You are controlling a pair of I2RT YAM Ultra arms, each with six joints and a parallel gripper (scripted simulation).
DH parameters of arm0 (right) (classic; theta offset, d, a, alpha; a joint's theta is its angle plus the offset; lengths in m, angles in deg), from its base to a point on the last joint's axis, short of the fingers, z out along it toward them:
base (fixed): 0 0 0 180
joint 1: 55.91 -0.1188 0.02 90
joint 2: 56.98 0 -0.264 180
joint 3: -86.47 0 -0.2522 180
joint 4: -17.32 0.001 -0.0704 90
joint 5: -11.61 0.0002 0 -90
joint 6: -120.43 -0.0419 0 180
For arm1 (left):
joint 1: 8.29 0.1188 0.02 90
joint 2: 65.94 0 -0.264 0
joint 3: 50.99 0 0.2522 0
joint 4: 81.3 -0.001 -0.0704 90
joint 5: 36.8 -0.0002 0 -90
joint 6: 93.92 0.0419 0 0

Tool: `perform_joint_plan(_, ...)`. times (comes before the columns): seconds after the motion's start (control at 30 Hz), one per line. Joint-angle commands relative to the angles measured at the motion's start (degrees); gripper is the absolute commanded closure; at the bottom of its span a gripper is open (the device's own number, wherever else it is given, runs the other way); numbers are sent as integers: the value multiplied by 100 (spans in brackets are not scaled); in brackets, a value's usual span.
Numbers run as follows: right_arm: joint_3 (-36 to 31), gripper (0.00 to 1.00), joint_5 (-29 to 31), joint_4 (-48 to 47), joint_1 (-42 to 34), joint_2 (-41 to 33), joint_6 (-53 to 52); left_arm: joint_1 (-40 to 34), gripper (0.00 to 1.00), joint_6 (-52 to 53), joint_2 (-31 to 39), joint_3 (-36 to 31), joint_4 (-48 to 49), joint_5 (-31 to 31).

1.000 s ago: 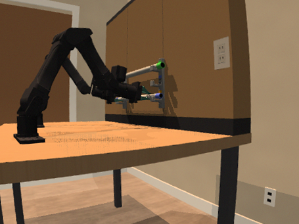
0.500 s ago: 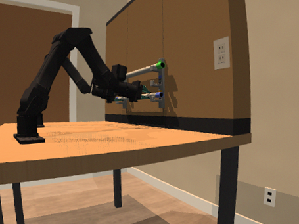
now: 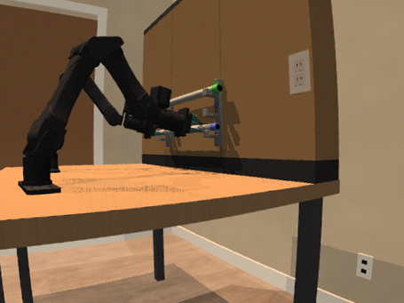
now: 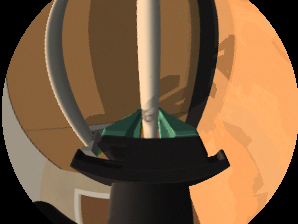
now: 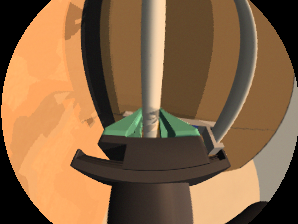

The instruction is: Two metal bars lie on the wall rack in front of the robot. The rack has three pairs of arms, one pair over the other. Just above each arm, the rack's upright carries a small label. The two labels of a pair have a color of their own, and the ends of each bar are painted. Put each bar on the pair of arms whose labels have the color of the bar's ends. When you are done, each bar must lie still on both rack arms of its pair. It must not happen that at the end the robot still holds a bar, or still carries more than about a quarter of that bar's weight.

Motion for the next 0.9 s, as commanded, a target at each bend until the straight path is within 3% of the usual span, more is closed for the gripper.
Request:
perform_joint_plan(0.0, 201, 100, 173, -475, -18, -419, 281, -10, 100, 152, 402, 214, 549, 141)
perform_joint_plan(0.87, -268, 100, 272, -649, -116, -705, 283, -96, 100, 145, 693, -224, 679, 223)
